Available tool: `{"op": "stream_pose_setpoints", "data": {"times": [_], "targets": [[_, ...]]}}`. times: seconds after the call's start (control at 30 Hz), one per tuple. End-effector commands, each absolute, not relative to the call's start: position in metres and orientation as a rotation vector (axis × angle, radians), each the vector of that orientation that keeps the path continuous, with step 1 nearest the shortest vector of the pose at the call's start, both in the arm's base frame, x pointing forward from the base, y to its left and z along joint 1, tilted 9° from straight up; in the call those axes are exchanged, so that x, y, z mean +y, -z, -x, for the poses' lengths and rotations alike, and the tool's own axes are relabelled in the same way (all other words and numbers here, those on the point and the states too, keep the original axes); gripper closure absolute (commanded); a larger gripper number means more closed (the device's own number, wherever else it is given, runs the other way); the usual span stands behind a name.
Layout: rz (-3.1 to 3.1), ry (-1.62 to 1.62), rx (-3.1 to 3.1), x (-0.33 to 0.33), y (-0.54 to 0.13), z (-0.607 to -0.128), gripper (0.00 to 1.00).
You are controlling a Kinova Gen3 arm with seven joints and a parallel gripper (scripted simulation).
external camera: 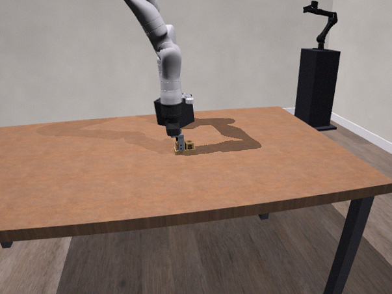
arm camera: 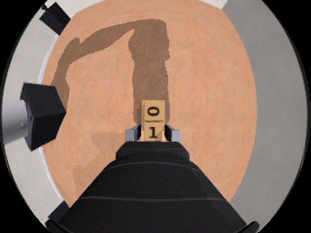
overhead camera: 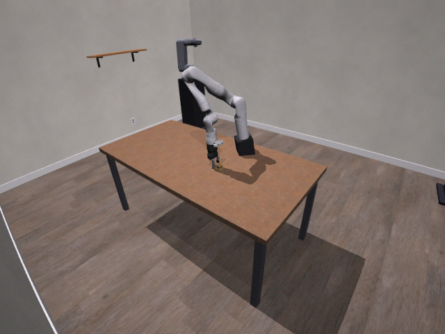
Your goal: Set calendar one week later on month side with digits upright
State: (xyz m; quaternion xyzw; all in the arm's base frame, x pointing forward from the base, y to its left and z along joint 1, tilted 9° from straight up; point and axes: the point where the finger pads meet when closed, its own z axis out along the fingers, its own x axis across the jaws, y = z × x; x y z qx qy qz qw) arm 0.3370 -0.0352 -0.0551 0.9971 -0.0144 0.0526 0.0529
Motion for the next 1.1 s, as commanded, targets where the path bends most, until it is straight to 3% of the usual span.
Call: {"op": "stream_pose_setpoints", "data": {"times": [0.0, 0.03, 0.07, 1.07], "targets": [[-3.031, -0.162, -0.043, -0.0351, 0.0547, -0.3374, 0.10], [-3.031, -0.162, -0.043, -0.0351, 0.0547, -0.3374, 0.10], [-3.031, -0.162, -0.043, -0.0351, 0.0547, -0.3374, 0.40], [-3.031, -0.162, -0.043, -0.0351, 0.0547, -0.3374, 0.40]]}}
